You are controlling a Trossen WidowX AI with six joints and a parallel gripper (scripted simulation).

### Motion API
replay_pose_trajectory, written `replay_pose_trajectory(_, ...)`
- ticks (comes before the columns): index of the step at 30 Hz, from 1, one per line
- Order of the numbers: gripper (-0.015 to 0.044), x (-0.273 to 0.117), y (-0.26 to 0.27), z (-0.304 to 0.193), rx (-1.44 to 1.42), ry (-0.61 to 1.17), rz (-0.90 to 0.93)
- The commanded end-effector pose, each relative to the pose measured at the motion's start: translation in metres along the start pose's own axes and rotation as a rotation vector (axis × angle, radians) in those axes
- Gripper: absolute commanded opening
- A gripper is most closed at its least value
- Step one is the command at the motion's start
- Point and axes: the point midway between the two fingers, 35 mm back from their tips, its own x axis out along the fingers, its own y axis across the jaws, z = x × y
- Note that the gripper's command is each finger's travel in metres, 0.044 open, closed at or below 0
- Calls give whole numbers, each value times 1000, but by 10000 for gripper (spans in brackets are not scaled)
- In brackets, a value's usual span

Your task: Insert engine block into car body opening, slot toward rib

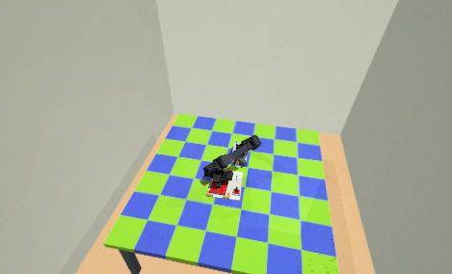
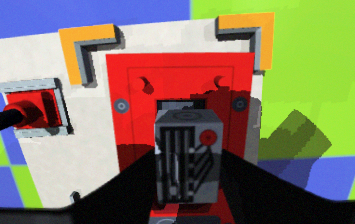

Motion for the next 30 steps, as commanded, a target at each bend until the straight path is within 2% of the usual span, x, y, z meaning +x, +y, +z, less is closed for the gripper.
replay_pose_trajectory(1,159,0,-1,0,-5,1,-3)
replay_pose_trajectory(30,159,1,-1,0,4,1,-3)
